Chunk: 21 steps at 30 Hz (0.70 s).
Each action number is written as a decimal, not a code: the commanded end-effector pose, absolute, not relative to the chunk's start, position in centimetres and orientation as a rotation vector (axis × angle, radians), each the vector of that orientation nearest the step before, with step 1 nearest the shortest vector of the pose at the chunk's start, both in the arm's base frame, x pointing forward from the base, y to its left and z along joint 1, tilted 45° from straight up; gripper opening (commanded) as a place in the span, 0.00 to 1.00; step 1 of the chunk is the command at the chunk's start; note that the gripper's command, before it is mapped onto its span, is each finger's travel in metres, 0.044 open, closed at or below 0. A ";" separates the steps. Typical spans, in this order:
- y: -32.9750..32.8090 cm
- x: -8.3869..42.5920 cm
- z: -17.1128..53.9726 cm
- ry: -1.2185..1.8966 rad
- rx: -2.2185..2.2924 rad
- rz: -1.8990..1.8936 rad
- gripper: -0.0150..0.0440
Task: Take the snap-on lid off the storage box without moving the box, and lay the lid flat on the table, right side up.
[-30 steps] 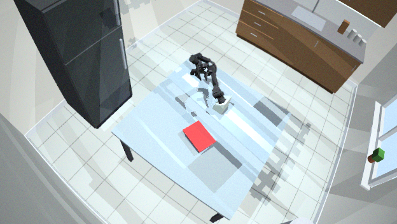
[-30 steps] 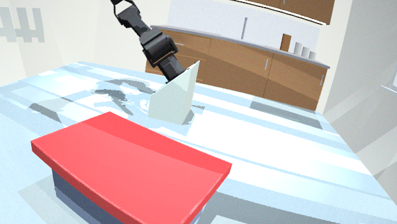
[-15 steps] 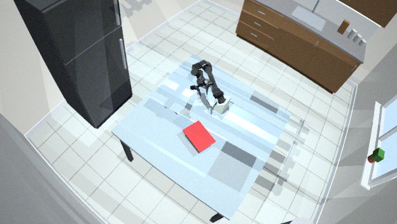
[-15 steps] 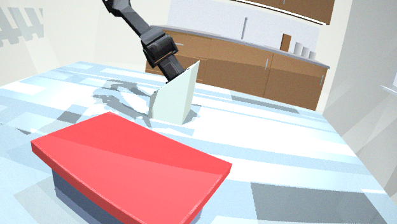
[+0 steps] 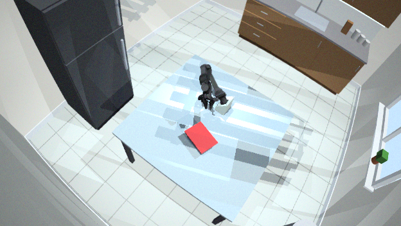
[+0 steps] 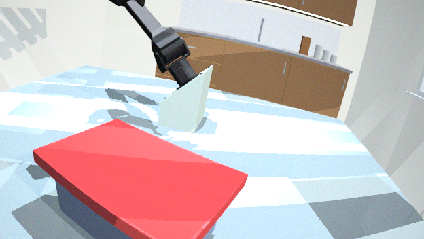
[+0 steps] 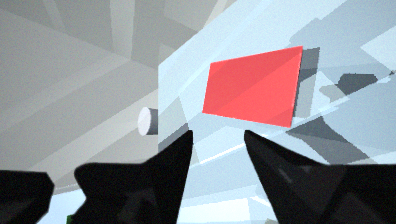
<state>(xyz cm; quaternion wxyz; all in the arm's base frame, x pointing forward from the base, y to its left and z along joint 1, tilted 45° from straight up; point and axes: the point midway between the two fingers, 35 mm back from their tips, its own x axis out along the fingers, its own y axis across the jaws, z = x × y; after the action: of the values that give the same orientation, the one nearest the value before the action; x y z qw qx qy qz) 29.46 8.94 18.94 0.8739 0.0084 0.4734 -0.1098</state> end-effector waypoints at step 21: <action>8.7 29.9 2.5 0.026 0.812 -0.937 0.65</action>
<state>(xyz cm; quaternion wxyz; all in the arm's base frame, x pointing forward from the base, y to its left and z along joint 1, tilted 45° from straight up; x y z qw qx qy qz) 31.62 9.29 7.78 0.8410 0.2461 0.2440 -0.4155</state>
